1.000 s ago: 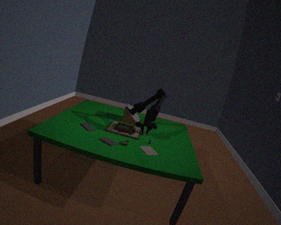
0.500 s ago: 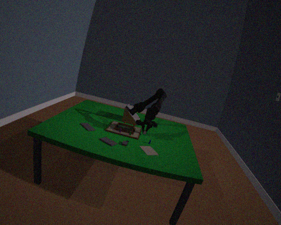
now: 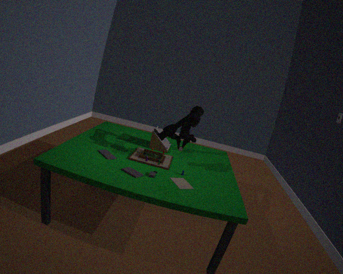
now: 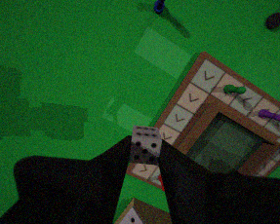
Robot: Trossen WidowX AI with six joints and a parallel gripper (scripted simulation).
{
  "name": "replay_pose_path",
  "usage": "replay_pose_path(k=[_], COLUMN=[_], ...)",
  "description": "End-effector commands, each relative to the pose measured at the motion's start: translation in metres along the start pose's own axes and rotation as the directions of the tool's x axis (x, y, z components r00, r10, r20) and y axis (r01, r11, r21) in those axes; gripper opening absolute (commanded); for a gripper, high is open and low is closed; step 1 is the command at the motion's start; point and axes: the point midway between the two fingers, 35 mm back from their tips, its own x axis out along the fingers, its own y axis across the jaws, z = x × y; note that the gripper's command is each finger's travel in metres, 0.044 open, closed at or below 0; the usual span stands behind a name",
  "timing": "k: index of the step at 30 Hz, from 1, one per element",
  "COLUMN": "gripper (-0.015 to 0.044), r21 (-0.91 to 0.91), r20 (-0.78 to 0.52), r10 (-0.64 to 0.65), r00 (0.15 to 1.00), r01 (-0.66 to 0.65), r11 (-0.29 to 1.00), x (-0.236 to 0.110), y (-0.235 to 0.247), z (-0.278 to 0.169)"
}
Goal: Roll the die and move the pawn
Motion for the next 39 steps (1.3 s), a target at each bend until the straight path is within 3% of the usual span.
replay_pose_path(k=[1,9,18,28,39], gripper=[0.0000,0.0000,0.0000,0.0000,0.0000], r21=[0.000,0.252,0.537,0.791,0.962], r20=[-0.004,-0.006,-0.008,-0.012,-0.013], r10=[0.007,-0.001,-0.008,-0.014,-0.013], r00=[1.000,1.000,1.000,1.000,1.000], r01=[-0.007,0.003,0.012,0.018,0.016], r11=[1.000,0.968,0.843,0.611,0.272], x=[-0.007,-0.001,0.006,0.013,0.021], y=[0.002,-0.023,-0.054,-0.087,-0.120], z=[-0.002,-0.004,-0.010,-0.020,-0.036])
